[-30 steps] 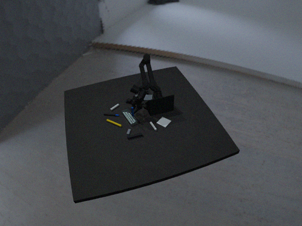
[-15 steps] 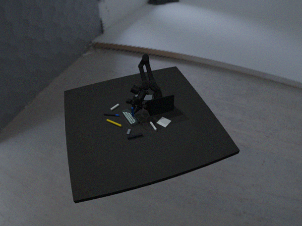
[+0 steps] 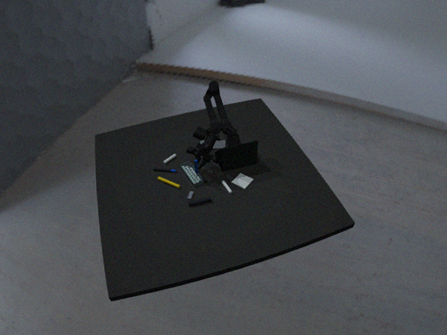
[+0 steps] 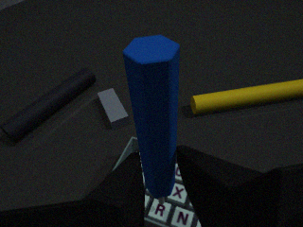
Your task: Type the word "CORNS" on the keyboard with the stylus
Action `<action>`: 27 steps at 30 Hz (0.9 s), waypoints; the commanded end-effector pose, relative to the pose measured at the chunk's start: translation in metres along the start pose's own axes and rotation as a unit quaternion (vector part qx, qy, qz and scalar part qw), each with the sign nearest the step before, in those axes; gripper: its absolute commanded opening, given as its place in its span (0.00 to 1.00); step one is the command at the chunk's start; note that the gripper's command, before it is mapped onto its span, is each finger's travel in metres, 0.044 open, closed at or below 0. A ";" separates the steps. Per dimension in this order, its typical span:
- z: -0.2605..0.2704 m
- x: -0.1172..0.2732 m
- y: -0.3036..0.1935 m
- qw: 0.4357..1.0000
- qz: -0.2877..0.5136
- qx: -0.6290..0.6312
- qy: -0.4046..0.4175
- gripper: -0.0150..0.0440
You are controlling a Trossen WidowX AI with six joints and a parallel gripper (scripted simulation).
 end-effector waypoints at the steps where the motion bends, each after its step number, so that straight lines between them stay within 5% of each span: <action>1: 0.002 -0.001 -0.003 1.000 0.001 0.001 0.005 0.39; 27: 0.003 -0.006 -0.011 1.000 0.001 0.001 0.004 0.39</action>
Point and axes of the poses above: the point midway between the two fingers, 35 mm back from their tips, its own x axis back along the fingers, its own z axis across the jaws, y = z × x, the point moved 7 cm from there along x, back along the fingers, and after that the axes turned 2 degrees about -x, right-handed, at the moved point
